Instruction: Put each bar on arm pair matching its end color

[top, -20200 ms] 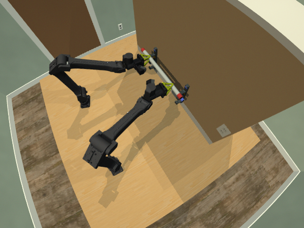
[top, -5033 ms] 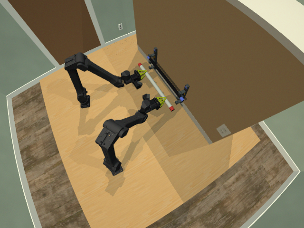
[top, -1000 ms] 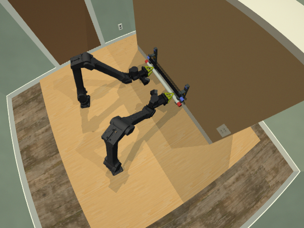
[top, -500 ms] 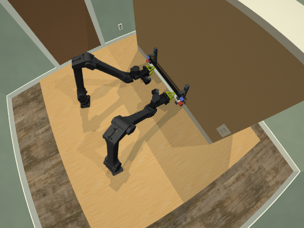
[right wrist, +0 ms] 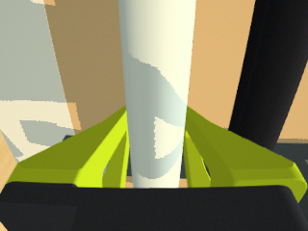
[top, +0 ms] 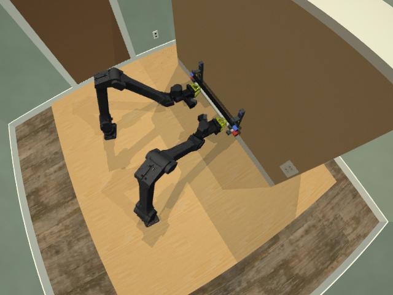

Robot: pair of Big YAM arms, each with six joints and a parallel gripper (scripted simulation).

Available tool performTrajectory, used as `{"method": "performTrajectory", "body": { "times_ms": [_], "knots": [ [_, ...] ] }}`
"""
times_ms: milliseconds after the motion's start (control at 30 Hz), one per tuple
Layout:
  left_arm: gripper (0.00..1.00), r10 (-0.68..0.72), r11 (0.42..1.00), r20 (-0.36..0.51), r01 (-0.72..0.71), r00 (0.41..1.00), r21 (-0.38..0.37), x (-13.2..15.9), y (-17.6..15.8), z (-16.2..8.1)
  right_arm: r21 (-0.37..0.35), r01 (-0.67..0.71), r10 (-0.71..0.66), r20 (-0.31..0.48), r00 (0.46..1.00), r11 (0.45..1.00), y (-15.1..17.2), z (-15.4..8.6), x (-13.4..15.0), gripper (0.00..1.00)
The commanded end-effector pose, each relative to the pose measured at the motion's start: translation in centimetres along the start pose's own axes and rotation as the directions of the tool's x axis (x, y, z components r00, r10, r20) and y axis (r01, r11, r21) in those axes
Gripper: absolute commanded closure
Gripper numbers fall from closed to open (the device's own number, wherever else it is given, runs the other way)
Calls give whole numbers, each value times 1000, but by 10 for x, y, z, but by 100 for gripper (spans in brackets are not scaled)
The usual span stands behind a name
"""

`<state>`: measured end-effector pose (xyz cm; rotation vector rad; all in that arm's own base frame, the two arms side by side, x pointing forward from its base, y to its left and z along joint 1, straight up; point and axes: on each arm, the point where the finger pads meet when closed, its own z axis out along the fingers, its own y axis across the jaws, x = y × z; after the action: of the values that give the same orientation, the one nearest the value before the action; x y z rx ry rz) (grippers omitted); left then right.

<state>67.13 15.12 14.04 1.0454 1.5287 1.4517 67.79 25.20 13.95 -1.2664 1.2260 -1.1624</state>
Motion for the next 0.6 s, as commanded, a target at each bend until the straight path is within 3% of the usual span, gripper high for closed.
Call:
{"method": "performTrajectory", "body": {
  "times_ms": [0, 567],
  "knots": [
    [100, -14, 997, -16, 13, 1000, -78, 8, 40, 25, 108, -41, 42, -6, 999, 993, -60, 25, -1, 100],
    [100, -14, 997, -16, 13, 1000, -78, 8, 41, 25, 108, -41, 42, -6, 999, 993, -62, 25, -1, 100]
  ]
}}
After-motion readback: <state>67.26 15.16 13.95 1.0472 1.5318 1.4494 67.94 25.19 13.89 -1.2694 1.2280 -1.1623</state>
